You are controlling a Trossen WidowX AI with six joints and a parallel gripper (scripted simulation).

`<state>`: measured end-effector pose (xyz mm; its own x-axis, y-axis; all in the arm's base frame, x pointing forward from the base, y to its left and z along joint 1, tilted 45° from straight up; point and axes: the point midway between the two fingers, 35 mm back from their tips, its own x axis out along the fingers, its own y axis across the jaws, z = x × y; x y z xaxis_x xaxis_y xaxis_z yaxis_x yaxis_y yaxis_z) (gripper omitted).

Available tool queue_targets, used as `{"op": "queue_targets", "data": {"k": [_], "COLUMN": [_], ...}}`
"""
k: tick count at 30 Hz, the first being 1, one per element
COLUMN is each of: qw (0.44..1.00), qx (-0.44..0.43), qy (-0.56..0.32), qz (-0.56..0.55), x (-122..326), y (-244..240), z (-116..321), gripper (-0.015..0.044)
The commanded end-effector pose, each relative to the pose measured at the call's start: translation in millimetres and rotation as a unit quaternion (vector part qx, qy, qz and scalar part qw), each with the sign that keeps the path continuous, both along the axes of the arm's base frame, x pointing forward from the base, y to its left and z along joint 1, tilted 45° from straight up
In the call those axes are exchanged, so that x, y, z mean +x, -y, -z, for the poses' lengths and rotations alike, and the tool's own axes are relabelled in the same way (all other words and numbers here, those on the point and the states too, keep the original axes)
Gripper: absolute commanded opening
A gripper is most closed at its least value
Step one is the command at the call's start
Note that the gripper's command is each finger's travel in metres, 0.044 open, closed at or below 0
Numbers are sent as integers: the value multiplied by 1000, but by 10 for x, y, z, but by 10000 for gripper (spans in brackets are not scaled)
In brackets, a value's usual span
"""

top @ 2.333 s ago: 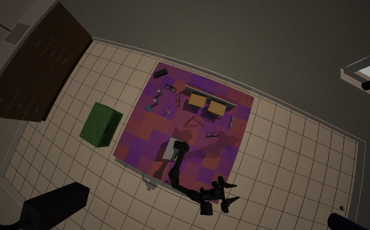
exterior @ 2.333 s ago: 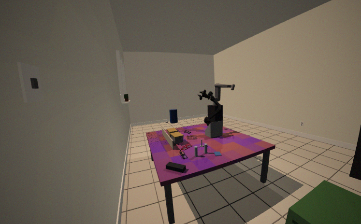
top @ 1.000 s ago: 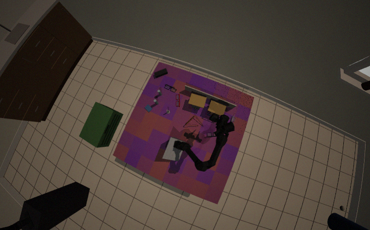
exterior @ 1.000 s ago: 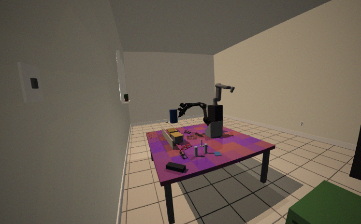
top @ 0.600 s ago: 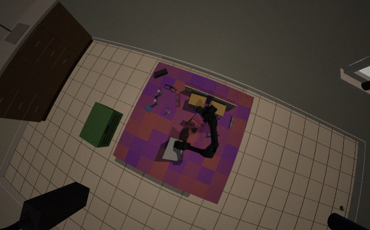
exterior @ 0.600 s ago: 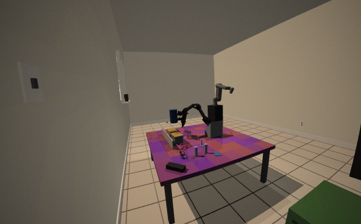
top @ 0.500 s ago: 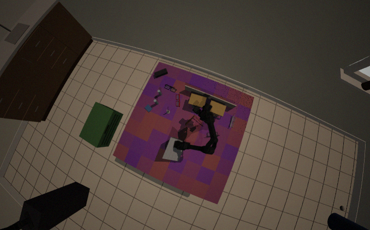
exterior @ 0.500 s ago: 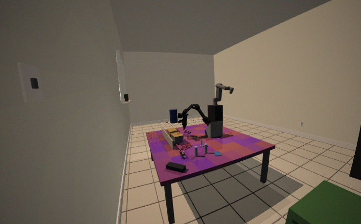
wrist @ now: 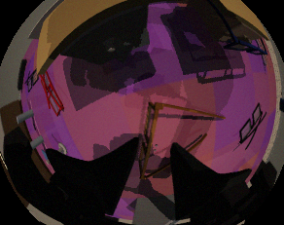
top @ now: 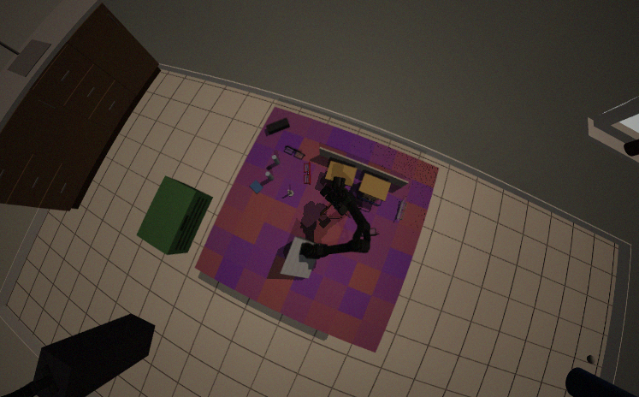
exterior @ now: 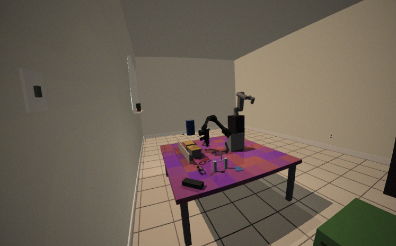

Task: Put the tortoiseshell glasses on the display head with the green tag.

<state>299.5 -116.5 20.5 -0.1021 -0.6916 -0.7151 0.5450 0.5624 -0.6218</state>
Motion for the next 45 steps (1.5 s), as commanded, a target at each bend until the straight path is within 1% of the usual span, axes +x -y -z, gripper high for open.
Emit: {"op": "queue_targets", "data": {"k": [1,13,45], "qw": [1000,1000,1000], "qx": [-3,-3,-4], "qy": [-2,-2,-3], "qz": [3,3,3], "x": [-31,-30,-56], "y": [-4,13,347], "z": [23,44,445], "gripper": [120,120,120]}}
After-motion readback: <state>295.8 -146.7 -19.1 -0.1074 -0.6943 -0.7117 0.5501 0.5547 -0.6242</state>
